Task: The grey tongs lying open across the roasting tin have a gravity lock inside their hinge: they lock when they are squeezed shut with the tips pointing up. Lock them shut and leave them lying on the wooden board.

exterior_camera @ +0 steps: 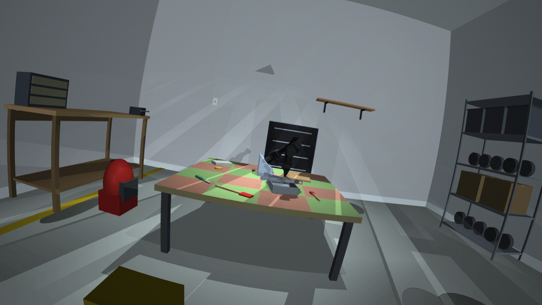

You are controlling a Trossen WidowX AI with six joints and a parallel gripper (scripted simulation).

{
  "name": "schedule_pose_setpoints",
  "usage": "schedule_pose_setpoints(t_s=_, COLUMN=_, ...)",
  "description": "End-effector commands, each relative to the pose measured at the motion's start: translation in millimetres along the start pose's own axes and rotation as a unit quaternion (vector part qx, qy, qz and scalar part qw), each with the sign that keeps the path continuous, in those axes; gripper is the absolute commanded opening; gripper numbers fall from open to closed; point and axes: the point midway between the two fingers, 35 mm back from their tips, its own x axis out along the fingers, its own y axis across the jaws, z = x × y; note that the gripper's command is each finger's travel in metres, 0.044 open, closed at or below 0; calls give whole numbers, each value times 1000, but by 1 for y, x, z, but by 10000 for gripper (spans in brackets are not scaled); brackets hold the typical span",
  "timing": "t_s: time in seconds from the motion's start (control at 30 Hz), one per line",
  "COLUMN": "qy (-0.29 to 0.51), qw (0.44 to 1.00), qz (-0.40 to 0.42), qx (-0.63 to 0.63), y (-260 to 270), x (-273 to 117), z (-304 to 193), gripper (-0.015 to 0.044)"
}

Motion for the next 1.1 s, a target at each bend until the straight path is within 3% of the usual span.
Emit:
schedule_pose_setpoints(t_s=0.0, qy=1, qw=1000, qz=-1, qx=4, y=0, x=7, z=1, gripper=440)
schedule_pose_setpoints(t_s=1.07, qy=3, qw=1000, qz=-1, qx=4, y=-2, x=58, z=0, gripper=440)
